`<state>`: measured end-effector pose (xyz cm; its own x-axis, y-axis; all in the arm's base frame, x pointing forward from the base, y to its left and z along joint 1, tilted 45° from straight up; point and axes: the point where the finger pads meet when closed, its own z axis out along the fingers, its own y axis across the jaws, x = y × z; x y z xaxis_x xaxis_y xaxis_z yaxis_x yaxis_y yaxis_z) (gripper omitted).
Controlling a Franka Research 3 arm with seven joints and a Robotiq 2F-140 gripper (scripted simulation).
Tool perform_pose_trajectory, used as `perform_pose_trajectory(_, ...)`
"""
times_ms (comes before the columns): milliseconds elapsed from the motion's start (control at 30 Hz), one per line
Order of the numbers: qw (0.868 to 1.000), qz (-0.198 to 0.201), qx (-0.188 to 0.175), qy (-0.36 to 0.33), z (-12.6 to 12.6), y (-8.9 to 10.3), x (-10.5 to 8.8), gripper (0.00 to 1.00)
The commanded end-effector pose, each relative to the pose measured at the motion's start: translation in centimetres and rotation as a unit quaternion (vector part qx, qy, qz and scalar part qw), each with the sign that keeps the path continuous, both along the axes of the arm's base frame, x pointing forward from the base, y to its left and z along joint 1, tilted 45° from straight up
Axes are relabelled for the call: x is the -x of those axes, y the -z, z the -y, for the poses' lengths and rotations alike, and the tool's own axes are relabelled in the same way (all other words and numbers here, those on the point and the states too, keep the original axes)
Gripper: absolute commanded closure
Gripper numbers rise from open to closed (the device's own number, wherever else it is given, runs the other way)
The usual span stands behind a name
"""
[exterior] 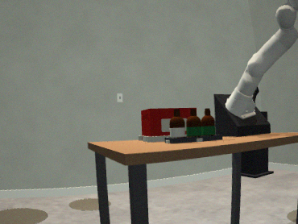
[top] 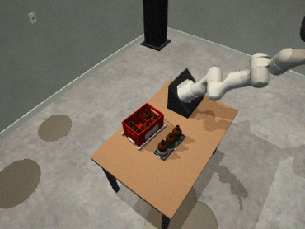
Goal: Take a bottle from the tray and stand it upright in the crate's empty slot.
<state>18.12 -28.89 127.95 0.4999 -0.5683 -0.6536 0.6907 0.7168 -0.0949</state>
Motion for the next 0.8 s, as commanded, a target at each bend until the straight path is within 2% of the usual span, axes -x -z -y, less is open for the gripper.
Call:
perform_pose_trajectory(0, 1.0, 0.0, 0.0, 0.0, 0.0, 0.0, 0.0, 0.0)
perform_pose_trajectory(533, 1.0, 0.0, 0.0, 0.0, 0.0, 0.0, 0.0, 0.0)
perform_pose_trajectory(600, 1.0, -0.004, -0.002, 0.0, 0.4, 0.3, -0.4, 0.0)
perform_pose_trajectory(633, 1.0, -0.014, -0.005, 0.001, 1.3, 0.9, -1.4, 0.0)
perform_pose_trajectory(700, 0.998, -0.059, -0.02, 0.002, 4.7, 3.5, -5.1, 0.0)
perform_pose_trajectory(767, 0.989, -0.143, -0.045, -0.002, 5.9, 5.3, -6.8, 0.0)
